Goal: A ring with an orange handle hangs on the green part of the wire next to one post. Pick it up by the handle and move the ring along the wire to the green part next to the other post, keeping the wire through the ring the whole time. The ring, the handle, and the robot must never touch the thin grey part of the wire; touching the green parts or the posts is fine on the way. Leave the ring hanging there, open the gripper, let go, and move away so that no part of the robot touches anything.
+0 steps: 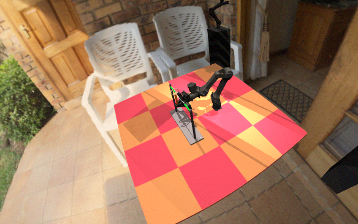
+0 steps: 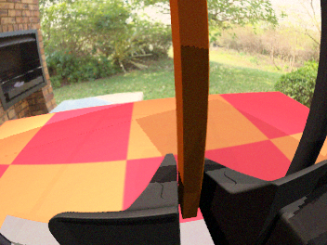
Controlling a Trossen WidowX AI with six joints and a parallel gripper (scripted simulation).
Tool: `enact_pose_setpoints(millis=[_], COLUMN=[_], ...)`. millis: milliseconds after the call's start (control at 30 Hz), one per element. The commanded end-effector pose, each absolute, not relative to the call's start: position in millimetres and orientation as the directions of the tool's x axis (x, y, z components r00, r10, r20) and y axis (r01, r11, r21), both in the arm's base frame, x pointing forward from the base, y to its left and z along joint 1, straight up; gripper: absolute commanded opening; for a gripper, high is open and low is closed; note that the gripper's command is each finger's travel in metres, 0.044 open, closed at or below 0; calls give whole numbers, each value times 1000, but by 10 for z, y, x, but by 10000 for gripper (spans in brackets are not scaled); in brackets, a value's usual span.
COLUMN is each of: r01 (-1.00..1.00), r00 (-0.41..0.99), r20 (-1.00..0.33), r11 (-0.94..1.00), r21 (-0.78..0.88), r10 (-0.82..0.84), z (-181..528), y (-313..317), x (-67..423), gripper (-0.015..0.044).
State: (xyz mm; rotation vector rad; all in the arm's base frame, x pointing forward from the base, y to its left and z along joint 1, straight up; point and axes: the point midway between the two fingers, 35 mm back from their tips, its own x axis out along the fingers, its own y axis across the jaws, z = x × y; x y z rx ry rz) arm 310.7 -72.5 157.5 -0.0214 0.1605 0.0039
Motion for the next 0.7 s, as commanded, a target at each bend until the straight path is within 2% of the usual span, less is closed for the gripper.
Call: enact_pose_setpoints(millis=[0, 667], r01=[-5, -8], r00=[987, 987], r20=[-161, -163], r11=[1000, 1000], r21=[-16, -12], r10=[2, 6], z=[1574, 1575], y=[-683, -482], x=[3104, 3106], gripper=[-150, -150])
